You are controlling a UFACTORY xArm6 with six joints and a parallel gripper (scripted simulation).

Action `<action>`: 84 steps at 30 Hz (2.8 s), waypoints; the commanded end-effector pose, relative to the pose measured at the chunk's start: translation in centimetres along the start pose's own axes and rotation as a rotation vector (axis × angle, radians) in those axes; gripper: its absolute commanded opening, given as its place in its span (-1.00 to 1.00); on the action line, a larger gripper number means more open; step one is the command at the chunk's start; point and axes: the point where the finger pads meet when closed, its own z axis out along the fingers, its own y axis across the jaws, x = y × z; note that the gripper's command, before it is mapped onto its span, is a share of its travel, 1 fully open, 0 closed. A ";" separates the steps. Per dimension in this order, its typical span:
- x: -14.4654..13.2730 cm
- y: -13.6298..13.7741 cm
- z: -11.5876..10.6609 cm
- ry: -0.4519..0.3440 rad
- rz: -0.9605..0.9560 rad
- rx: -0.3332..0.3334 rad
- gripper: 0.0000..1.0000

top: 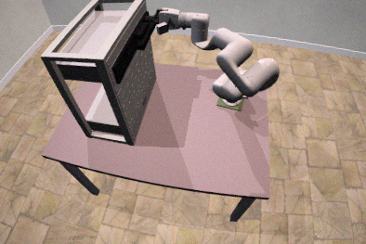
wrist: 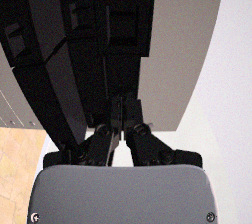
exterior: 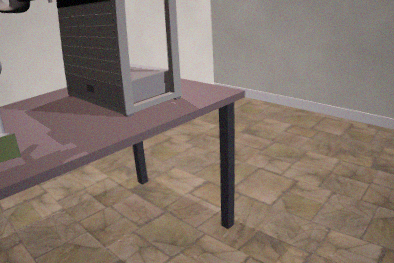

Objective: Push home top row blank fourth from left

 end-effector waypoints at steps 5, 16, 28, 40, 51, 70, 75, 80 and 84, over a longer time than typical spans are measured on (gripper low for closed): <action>0.1 0.2 0.1 0.001 -0.002 -0.002 -1.00; 0.1 0.1 0.4 0.001 -0.002 -0.002 -1.00; 0.1 0.1 0.0 0.001 -0.002 -0.002 -1.00; 0.1 0.1 -6.5 0.001 -0.002 -0.002 -1.00; 0.1 0.1 -9.0 0.001 -0.002 -0.002 -1.00; 0.1 0.1 -11.8 0.001 -0.002 -0.002 -1.00; 0.1 0.1 -13.7 0.001 -0.002 -0.002 -1.00; 0.1 0.1 -15.9 0.001 -0.002 -0.002 -1.00; 0.1 0.1 -18.1 0.001 -0.002 -0.002 -1.00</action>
